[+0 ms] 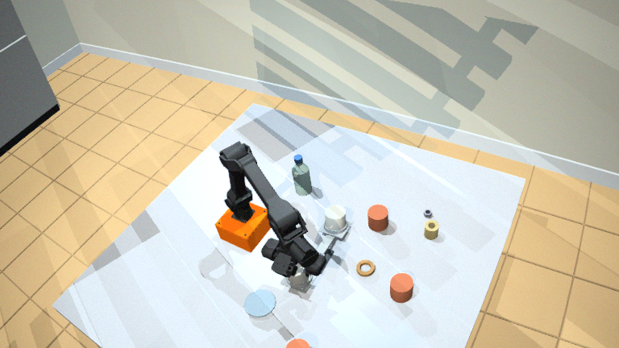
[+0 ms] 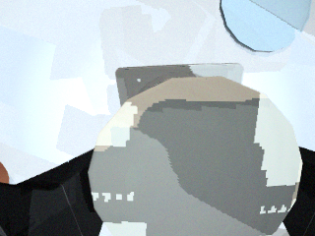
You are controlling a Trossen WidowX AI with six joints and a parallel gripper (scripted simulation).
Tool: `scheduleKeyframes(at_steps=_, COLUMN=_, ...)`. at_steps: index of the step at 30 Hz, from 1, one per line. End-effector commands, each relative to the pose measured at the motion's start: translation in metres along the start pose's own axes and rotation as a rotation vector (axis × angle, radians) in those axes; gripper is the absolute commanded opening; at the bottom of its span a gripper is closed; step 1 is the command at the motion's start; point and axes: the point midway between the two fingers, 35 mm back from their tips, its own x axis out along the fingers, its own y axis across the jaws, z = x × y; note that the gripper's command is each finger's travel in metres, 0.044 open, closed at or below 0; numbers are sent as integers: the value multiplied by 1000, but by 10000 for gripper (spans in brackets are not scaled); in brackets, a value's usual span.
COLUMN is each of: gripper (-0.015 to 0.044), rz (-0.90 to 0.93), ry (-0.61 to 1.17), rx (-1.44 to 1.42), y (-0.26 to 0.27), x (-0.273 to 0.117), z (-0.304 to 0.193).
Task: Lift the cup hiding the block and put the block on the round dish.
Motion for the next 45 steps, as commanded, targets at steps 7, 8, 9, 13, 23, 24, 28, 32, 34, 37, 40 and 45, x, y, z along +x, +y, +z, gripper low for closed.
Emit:
scheduleKeyframes(at_steps=7, gripper=0, rz=21, ry=-24, rx=13, y=3, x=-20, z=6)
scheduleKeyframes(at_steps=8, gripper=0, rz=21, ry=-24, rx=13, y=3, x=-21, z=6)
scheduleKeyframes(at_steps=9, gripper=0, rz=21, ry=-24, rx=13, y=2, x=-22, z=6)
scheduleKeyframes(at_steps=13, gripper=0, rz=21, ry=-24, rx=13, y=2, x=-27, z=5)
scheduleKeyframes(at_steps=23, gripper=0, rz=21, ry=-24, rx=13, y=0, x=-40, z=4)
scheduleKeyframes(at_steps=24, gripper=0, rz=21, ry=-24, rx=13, y=0, x=-42, z=4)
scheduleKeyframes(at_steps=28, gripper=0, rz=21, ry=-24, rx=13, y=-1, x=-47, z=4)
scheduleKeyframes(at_steps=32, gripper=0, rz=21, ry=-24, rx=13, y=-2, x=-52, z=3)
scheduleKeyframes(at_steps=34, gripper=0, rz=21, ry=-24, rx=13, y=-2, x=-55, z=3)
scheduleKeyframes(at_steps=37, gripper=0, rz=21, ry=-24, rx=13, y=-3, x=-58, z=2)
scheduleKeyframes(at_steps=40, gripper=0, rz=21, ry=-23, rx=13, y=-4, x=-62, z=2)
scheduleKeyframes(at_steps=45, gripper=0, rz=15, ry=-16, rx=6, y=-4, x=-60, z=1)
